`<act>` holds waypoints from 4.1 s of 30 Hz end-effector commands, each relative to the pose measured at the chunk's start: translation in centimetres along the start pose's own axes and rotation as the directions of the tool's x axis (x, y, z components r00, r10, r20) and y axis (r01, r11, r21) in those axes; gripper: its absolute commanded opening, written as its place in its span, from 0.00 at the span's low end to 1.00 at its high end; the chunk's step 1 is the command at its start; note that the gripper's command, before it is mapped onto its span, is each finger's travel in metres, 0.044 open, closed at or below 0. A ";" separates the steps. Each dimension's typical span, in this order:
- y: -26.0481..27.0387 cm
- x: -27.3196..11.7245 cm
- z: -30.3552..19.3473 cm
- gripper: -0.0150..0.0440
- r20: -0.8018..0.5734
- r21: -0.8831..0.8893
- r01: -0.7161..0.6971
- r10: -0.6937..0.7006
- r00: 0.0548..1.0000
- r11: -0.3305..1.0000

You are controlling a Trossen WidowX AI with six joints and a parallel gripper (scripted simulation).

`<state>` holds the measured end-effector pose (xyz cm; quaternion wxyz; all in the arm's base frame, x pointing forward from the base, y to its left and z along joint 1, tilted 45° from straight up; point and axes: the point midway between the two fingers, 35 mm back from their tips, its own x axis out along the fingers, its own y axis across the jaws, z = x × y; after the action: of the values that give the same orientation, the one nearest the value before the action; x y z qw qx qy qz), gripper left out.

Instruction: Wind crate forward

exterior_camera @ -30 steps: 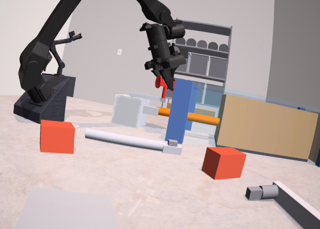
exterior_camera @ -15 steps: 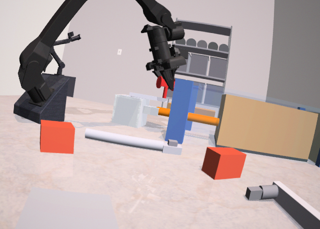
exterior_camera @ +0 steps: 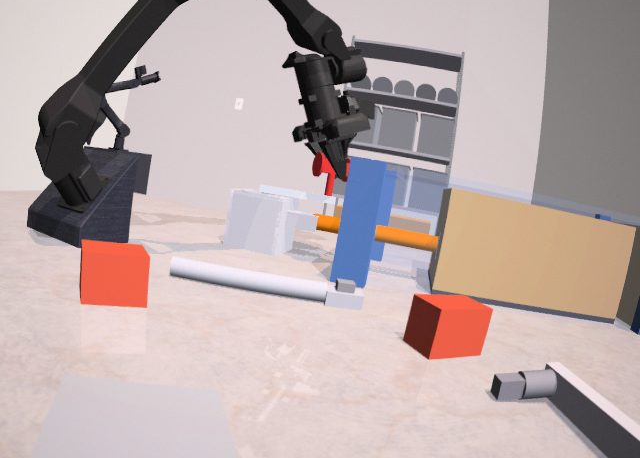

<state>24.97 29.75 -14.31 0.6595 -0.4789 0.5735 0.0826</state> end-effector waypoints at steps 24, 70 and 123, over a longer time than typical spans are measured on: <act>6.2 -0.3 -0.4 0.25 0.010 -0.011 -0.041 0.041 0.999 0.999; 11.5 -2.4 -4.5 0.25 0.008 -0.012 -0.045 0.045 0.999 0.999; 12.4 -5.6 -11.7 0.25 0.004 -0.015 -0.047 0.047 0.999 0.999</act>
<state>7.77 31.18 -15.31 0.6638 -0.4638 0.5769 0.1071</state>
